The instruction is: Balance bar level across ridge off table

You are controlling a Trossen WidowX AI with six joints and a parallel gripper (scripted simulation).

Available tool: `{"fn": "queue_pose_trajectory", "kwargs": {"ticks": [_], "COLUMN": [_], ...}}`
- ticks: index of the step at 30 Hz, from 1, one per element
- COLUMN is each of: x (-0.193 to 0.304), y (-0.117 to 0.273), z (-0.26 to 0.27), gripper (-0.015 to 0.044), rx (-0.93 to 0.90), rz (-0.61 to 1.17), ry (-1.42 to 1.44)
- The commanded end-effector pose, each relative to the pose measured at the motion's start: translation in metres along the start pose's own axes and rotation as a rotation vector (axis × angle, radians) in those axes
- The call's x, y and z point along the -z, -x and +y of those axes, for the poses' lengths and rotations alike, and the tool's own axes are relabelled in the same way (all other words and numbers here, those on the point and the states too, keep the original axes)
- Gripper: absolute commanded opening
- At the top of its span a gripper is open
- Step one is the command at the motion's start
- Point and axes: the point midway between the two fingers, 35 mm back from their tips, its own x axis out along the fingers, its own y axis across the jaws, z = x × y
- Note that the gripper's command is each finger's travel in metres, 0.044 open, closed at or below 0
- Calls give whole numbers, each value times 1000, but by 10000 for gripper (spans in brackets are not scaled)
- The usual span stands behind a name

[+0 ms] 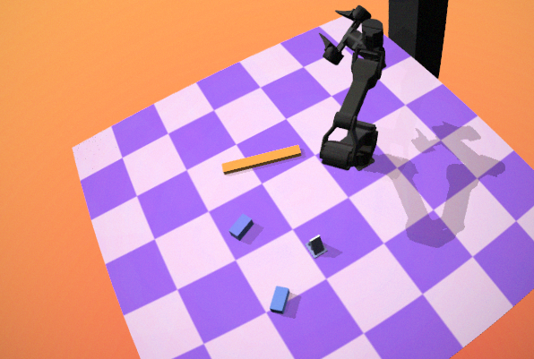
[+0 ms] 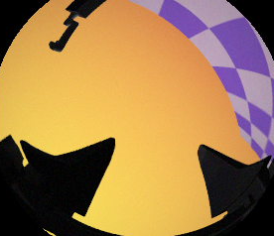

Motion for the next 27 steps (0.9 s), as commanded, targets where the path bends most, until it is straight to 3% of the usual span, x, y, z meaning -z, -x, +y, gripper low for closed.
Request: {"fn": "queue_pose_trajectory", "kwargs": {"ticks": [1, 4, 27], "x": [0, -1, -11], "y": [0, -6, -59], "z": [0, -2, -45], "gripper": [374, 315, 315], "rx": [1, 19, 254], "rz": [0, -2, -13], "ry": [2, 27, 321]}}
